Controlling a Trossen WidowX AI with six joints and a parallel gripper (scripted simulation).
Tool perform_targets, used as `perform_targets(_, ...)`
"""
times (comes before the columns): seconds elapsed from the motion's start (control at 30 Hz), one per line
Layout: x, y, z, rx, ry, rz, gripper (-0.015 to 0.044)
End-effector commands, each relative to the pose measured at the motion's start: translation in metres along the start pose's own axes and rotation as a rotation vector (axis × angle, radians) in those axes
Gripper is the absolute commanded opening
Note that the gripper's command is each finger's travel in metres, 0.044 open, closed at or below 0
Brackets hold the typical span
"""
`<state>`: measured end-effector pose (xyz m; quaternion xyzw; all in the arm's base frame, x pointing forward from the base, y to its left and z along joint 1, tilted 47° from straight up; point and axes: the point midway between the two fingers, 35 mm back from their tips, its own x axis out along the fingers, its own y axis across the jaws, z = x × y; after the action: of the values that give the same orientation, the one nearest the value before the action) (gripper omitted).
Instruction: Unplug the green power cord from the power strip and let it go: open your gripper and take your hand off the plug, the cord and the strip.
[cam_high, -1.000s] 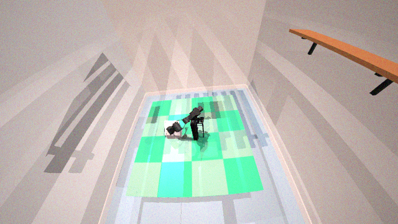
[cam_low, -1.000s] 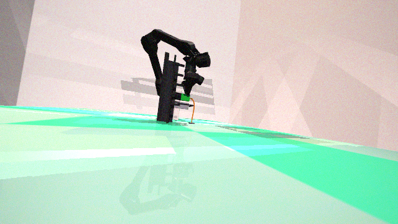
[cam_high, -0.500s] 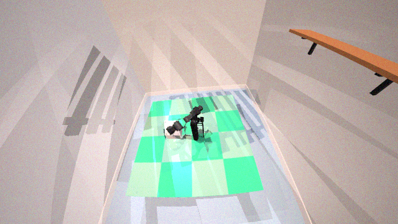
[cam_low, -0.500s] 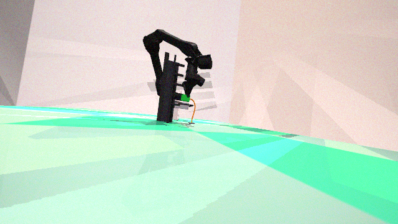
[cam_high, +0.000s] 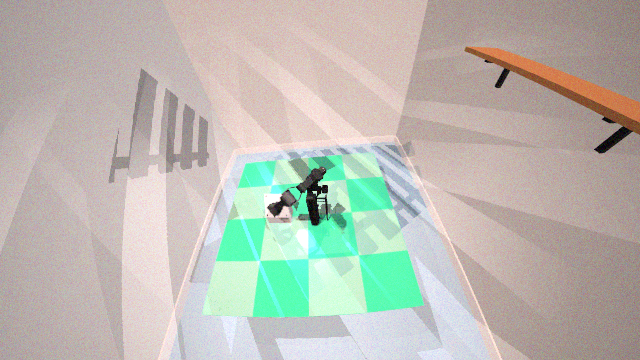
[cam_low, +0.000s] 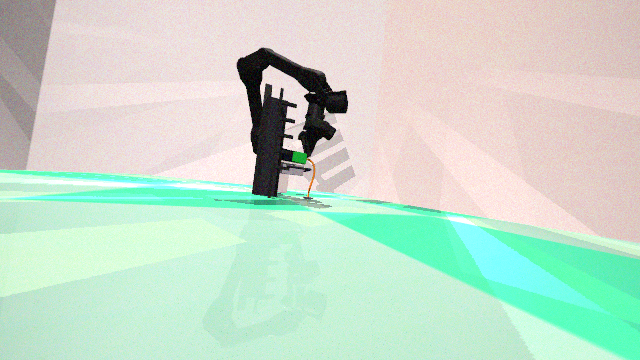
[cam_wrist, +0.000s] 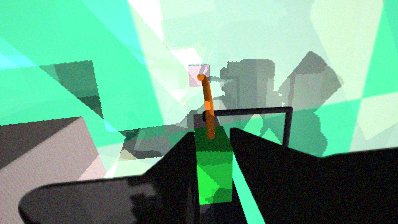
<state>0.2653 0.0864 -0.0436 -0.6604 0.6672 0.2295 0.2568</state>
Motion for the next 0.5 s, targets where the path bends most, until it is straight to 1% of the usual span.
perform_targets(0.0, -0.01, -0.004, 0.026, 0.019, -0.064, -0.011, 0.0)
perform_targets(0.2, -0.012, -0.003, 0.035, 0.018, -0.064, -0.011, 0.0)
perform_targets(0.23, -0.005, -0.002, 0.024, 0.023, -0.058, 0.006, 0.0026)
perform_targets(0.4, -0.005, -0.002, 0.024, 0.023, -0.058, 0.006, 0.0157)
perform_targets(0.47, -0.005, -0.002, 0.024, 0.023, -0.058, 0.006, 0.016)
